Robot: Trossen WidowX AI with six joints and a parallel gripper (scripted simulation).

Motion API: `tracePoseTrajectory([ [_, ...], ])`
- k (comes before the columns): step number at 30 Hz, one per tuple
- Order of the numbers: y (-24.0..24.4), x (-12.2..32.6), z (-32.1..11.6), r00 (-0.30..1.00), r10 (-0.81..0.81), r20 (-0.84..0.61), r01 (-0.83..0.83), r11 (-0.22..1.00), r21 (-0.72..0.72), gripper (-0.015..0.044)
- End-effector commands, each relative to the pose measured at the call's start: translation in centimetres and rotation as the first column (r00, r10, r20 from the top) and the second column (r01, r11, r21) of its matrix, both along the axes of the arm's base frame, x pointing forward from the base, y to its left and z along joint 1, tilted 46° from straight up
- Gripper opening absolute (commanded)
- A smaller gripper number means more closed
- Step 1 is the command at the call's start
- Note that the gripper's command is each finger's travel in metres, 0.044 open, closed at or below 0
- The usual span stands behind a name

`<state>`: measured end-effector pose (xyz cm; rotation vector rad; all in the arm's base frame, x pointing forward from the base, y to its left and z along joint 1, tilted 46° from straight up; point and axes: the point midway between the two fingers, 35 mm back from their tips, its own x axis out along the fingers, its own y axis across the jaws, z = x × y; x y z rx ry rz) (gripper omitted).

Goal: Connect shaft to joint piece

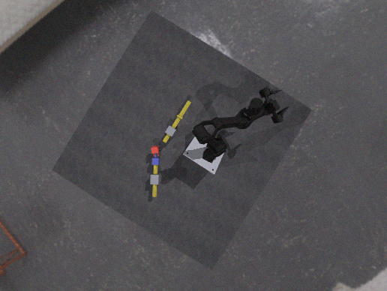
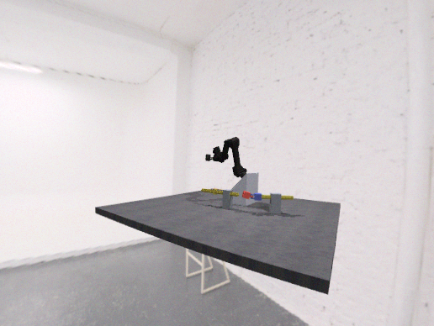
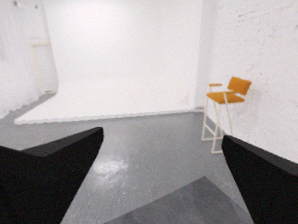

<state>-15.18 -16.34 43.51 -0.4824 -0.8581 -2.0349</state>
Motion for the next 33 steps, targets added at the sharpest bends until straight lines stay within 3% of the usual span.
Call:
tracePoseTrajectory([
  [1, -2.8, 0.2, -0.7, 0.994, 0.087, 0.072, -0.09, 0.995, 0.045, 0.044],
  [17, -14.4, 6.2, -6.3, 0.866, 0.359, 0.347, -0.456, 0.852, 0.257, 0.044],
  [33, -19.3, 17.0, -11.1, 0.752, 0.522, 0.403, -0.659, 0.598, 0.456, 0.044],
])
